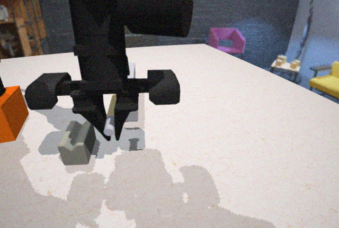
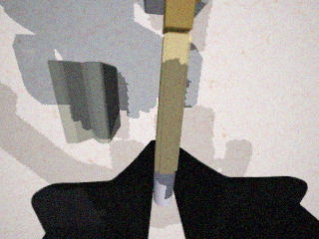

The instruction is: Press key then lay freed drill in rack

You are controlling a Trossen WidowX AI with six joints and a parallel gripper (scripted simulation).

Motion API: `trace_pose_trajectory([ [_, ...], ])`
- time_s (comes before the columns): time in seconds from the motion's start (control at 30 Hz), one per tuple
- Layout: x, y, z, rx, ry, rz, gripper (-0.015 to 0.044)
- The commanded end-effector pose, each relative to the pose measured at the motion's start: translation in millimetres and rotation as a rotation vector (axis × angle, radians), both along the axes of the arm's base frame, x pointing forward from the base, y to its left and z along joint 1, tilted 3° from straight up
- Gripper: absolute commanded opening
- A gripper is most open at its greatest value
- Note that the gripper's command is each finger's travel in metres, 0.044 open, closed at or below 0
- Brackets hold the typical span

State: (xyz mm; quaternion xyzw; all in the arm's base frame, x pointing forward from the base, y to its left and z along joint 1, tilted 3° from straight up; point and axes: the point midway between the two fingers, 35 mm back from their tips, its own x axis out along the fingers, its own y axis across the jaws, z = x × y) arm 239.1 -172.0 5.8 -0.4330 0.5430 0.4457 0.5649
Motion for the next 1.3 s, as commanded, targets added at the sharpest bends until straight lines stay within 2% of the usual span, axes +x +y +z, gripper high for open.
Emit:
trace_pose_trajectory([
  [0.0, 1.6, -1.4, 2.6, -0.004, -0.004, 0.0, 0.0],
  [1.03, 3.5, -3.0, 7.4, -0.004, -0.004, 0.0, 0.0],
  [1.27, -8.7, -2.3, 6.4, -0.004, -0.003, 0.0, 0.0],
])
